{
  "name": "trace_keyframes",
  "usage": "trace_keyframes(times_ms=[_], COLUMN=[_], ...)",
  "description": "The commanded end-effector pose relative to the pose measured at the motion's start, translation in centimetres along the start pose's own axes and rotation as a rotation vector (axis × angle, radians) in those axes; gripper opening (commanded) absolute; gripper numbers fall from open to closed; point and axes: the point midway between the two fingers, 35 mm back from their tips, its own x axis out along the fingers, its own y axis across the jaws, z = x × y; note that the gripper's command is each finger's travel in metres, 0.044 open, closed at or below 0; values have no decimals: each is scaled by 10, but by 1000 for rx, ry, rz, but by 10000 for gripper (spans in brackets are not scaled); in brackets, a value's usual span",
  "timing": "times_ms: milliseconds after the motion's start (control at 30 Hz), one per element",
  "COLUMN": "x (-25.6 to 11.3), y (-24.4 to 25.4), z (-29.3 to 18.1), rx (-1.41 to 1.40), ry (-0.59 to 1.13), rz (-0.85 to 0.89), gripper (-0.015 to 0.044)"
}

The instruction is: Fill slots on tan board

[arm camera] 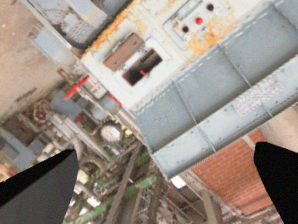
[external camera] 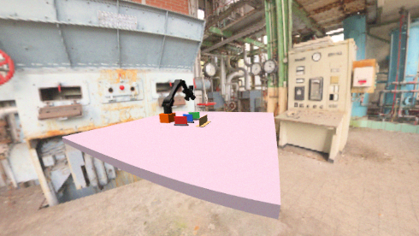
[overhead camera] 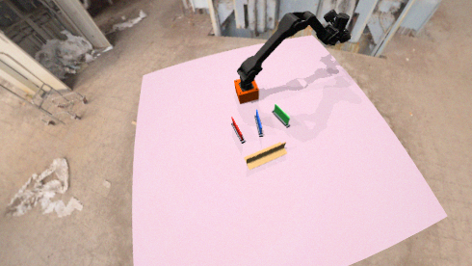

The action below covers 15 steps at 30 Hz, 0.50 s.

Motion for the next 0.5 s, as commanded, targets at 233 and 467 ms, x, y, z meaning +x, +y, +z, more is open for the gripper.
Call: trace_keyframes(times_ms=[233, 467], x=[-73, -153], y=[63, 111], z=[-54, -91], rx=[228, 429], ry=[86, 194], rz=[217, 401], gripper=[190, 181])
